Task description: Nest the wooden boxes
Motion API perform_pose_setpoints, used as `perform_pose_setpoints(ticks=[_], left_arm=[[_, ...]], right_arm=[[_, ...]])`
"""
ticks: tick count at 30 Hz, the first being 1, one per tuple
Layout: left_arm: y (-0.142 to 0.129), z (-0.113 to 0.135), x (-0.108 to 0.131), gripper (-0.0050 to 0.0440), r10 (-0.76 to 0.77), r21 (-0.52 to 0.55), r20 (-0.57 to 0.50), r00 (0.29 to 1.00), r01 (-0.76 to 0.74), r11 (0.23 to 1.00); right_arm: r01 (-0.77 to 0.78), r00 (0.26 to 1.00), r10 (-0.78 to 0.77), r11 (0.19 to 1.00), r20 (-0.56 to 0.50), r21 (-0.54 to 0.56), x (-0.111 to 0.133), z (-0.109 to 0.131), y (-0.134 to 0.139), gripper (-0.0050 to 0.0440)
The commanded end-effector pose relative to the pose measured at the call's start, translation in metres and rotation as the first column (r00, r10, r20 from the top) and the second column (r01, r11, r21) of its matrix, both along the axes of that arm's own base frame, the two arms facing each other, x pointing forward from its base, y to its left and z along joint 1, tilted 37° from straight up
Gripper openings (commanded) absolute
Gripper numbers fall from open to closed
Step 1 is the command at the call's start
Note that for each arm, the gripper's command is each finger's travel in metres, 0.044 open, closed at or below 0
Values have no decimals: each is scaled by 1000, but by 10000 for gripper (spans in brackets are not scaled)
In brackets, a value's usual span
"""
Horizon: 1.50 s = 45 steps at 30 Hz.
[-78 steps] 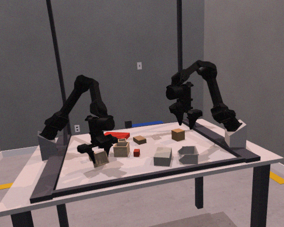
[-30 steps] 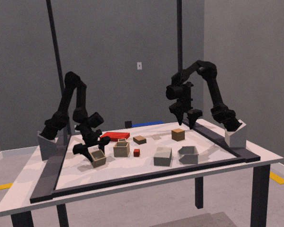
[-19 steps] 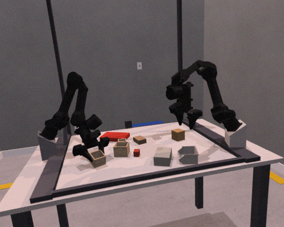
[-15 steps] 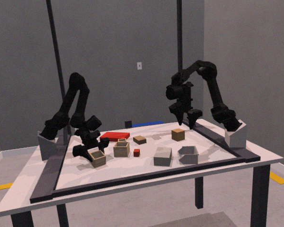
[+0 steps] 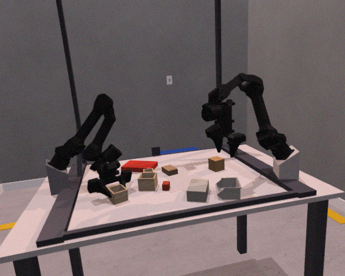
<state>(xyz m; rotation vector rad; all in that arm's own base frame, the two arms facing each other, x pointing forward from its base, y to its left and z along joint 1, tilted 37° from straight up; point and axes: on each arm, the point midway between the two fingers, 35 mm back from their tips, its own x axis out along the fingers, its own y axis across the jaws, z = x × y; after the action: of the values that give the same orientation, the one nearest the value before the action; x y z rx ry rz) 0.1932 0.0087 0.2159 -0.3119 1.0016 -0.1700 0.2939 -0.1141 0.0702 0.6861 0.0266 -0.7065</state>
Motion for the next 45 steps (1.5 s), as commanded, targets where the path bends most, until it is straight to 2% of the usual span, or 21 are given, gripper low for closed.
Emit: perform_pose_setpoints(ticks=[1, 6, 14, 15, 24, 26, 33, 45], left_arm=[[0, 3, -1, 400, -2, 5, 15, 1000, 2, 1000], [0, 3, -1, 400, -2, 5, 15, 1000, 2, 1000], [0, 3, -1, 400, -2, 5, 15, 1000, 2, 1000], [0, 3, -1, 400, -2, 5, 15, 1000, 2, 1000], [0, 3, -1, 400, -2, 5, 15, 1000, 2, 1000], [0, 3, -1, 400, -2, 5, 15, 1000, 2, 1000], [0, 3, -1, 400, -2, 5, 15, 1000, 2, 1000], [0, 3, -1, 400, -2, 5, 15, 1000, 2, 1000]], right_arm=[[30, 999, -29, 999, 16, -36, -2, -5, 2, -50], [51, 996, -47, 997, 72, -55, -2, 0, 4, -50], [54, 995, -49, 997, 86, -52, 4, -2, 5, -50], [54, 995, -49, 997, 88, -52, 2, -1, 5, 24], [54, 995, -49, 997, 88, -52, 2, -1, 5, 240], [54, 995, -49, 997, 88, -52, 2, -1, 5, 240], [54, 995, -49, 997, 88, -52, 2, -1, 5, 400], [54, 995, -49, 997, 88, -52, 2, -1, 5, 400]])
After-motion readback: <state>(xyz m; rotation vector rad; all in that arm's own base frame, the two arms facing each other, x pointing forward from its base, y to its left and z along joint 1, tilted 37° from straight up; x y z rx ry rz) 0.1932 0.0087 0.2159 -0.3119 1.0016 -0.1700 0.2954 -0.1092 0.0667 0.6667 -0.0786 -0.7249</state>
